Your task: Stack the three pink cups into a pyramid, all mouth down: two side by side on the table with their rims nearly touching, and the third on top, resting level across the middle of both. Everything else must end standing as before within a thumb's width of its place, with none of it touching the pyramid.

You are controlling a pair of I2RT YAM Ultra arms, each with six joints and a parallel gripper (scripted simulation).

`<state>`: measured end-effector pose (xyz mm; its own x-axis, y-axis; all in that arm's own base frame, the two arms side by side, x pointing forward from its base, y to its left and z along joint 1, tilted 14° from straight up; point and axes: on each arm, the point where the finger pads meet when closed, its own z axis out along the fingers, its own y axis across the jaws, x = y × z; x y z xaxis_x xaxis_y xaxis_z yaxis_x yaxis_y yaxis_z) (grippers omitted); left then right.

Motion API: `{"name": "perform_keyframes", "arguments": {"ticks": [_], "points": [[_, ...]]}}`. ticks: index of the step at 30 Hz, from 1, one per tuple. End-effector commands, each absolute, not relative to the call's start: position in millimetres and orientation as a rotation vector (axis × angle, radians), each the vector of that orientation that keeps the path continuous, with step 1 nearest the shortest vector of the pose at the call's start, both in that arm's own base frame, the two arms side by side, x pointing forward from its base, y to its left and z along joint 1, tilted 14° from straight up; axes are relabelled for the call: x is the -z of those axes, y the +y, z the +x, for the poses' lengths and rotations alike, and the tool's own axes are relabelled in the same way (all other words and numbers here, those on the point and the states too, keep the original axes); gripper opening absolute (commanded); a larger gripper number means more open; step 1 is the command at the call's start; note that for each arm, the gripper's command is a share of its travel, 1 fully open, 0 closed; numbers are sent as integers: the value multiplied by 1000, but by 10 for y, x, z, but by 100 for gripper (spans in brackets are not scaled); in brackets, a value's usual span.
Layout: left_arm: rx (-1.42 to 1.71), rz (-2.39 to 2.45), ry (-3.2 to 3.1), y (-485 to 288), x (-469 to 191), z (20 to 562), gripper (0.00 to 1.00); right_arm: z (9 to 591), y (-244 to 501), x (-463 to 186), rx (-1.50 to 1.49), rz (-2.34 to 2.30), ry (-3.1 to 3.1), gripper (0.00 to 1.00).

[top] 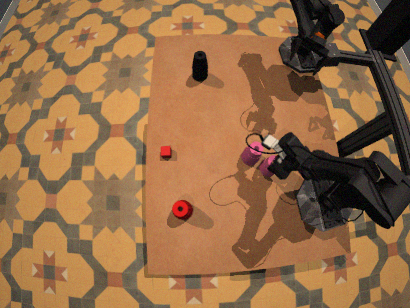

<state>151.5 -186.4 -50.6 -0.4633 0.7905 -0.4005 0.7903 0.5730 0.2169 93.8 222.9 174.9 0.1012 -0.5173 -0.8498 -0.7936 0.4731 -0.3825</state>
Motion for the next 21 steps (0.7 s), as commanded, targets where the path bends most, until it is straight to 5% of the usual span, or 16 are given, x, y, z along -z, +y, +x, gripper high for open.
{"name": "perform_keyframes", "arguments": {"ticks": [1,21], "points": [[27,1257,2329,-1924,496,1552,0,929,2246,-1871,-334,-1141,1537,100],[27,1257,2330,-1909,571,1559,0,929,2246,-1871,-334,-1141,1537,100]]}}
